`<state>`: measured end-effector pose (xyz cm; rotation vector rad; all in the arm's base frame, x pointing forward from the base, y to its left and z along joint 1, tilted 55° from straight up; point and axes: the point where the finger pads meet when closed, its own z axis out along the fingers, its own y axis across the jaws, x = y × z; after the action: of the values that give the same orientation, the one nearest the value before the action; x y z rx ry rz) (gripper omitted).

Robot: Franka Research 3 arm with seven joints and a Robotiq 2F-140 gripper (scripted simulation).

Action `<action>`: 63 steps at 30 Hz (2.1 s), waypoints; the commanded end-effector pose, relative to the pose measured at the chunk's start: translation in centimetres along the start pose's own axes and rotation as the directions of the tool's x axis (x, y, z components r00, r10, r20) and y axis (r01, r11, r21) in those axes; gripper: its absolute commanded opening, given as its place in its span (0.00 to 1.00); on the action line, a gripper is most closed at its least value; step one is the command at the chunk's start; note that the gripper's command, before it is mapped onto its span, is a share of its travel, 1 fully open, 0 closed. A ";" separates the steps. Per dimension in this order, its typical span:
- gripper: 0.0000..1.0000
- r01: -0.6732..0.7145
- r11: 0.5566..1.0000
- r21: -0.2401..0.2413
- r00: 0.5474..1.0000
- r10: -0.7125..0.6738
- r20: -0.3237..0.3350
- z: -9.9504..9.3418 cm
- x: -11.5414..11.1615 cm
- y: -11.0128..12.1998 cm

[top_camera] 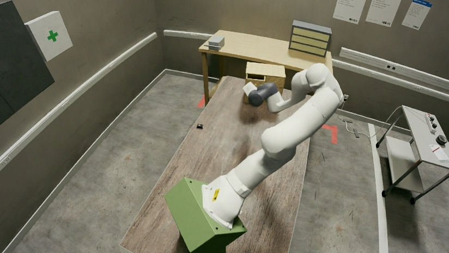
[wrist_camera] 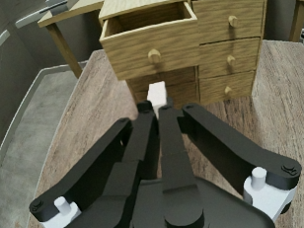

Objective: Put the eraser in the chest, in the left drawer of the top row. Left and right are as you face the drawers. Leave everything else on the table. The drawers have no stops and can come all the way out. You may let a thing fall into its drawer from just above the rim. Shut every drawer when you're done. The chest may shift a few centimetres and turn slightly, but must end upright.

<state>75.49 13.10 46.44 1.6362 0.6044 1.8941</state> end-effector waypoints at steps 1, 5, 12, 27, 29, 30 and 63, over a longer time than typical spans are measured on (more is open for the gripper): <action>0.10 -0.015 1.000 0.006 1.000 0.015 0.005 0.9 -0.1 -0.1; 0.10 -0.015 1.000 0.006 1.000 0.015 0.005 2.3 0.2 -0.1; 0.10 -0.015 1.000 0.006 1.000 0.015 0.005 4.2 0.7 -0.1; 0.10 -0.015 1.000 0.006 1.000 0.015 0.005 4.8 0.8 -0.1; 0.10 -0.015 1.000 0.006 1.000 0.015 0.005 4.8 0.8 -0.1; 0.10 -0.015 1.000 0.006 1.000 0.015 0.005 4.8 0.8 -0.1; 0.10 -0.015 1.000 0.006 1.000 0.015 0.005 4.9 0.7 0.0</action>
<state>80.17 13.62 47.70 1.6486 0.6027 1.8995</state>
